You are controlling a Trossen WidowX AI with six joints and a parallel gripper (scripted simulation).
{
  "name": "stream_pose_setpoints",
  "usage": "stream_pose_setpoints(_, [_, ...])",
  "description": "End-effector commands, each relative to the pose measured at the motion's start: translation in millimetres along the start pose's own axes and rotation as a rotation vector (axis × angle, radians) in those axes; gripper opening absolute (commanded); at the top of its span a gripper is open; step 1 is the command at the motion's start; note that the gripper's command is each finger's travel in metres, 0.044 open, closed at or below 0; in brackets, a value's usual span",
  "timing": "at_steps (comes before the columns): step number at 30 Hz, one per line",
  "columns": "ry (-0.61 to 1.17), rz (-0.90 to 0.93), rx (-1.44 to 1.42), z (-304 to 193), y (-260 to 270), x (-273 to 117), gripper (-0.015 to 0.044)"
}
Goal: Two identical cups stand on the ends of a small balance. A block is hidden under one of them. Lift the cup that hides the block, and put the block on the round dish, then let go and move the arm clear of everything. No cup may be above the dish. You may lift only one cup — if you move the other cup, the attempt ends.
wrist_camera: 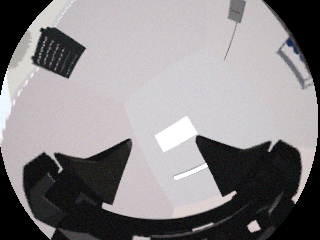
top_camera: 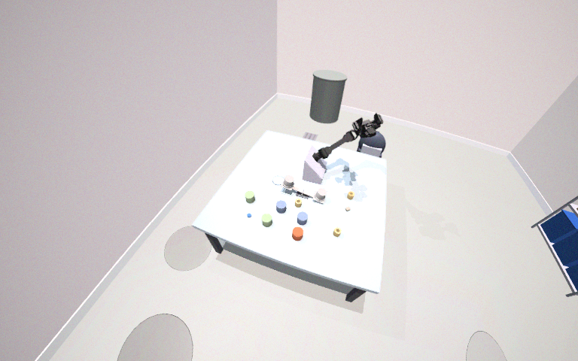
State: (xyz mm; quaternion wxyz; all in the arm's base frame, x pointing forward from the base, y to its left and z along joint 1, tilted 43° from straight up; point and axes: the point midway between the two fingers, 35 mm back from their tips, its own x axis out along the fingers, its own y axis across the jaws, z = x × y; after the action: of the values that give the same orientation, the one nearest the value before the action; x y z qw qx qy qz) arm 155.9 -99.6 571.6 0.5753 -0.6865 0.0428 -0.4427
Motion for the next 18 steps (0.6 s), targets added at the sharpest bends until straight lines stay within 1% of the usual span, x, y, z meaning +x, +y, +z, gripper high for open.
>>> stream_pose_setpoints(1, [-0.036, 0.069, -0.023, 10, 28, 7, 0.0440])
stream_pose_setpoints(10, [-0.117, 0.232, -0.055, 28, 90, 16, 0.0440])
stream_pose_setpoints(18, [-0.182, 0.401, -0.059, 37, 150, 15, 0.0440])
